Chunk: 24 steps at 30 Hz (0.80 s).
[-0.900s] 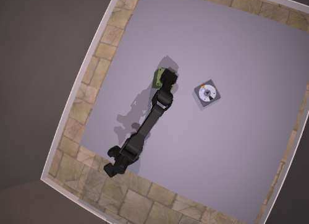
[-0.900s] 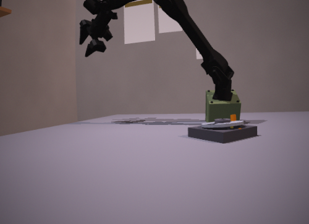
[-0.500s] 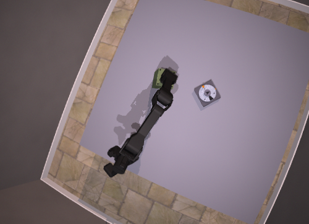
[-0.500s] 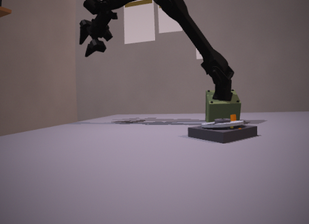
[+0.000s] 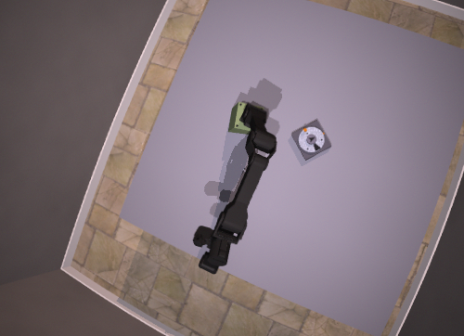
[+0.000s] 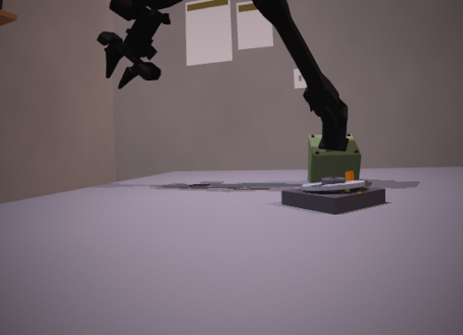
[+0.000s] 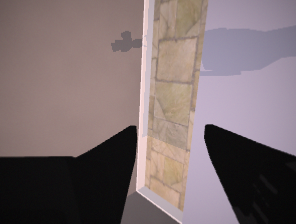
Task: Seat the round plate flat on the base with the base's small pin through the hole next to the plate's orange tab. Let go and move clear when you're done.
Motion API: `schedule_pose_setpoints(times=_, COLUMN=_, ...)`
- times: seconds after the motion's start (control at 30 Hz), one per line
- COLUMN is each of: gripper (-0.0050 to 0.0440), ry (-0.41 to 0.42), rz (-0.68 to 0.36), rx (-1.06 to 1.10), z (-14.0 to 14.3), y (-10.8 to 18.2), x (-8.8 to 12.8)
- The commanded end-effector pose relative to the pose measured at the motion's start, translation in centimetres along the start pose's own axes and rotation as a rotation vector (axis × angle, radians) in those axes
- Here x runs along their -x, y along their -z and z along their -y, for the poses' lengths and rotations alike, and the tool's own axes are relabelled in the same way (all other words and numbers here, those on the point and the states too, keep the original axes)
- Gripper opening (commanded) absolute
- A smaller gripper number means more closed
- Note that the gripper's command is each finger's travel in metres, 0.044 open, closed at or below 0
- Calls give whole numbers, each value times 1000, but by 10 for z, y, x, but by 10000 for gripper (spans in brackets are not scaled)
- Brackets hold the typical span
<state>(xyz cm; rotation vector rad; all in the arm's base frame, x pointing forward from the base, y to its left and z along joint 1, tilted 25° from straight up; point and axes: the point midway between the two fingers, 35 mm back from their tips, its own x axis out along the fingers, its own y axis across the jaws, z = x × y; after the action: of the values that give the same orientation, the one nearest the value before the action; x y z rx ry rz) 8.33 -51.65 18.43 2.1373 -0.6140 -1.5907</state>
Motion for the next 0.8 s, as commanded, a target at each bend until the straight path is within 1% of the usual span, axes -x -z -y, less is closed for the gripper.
schedule_pose_setpoints(times=0.0, gripper=136, ry=-23, rz=-67, rx=239, z=20, y=62, x=44)
schedule_pose_setpoints(times=0.13, gripper=40, ry=22, rz=-146, rx=540, z=66, y=117, x=71)
schedule_pose_setpoints(times=0.2, gripper=40, ry=22, rz=-146, rx=540, z=66, y=117, x=71)
schedule_pose_setpoints(times=0.27, gripper=0, ry=47, rz=-209, rx=762, z=102, y=148, x=92)
schedule_pose_setpoints(times=0.3, gripper=0, ry=54, rz=-233, rx=842, z=118, y=159, x=102)
schedule_pose_setpoints(times=0.43, gripper=0, ry=72, rz=-325, rx=1132, z=172, y=188, x=135)
schedule_pose_setpoints(times=0.53, gripper=0, ry=77, rz=-406, rx=1357, z=218, y=201, x=163)
schedule_pose_setpoints(times=0.6, gripper=0, ry=75, rz=-464, rx=1507, z=246, y=205, x=181)
schedule_pose_setpoints(times=0.7, gripper=0, ry=59, rz=-549, rx=1732, z=281, y=204, x=202)
schedule_pose_setpoints(times=0.77, gripper=0, ry=59, rz=-549, rx=1732, z=281, y=204, x=202)
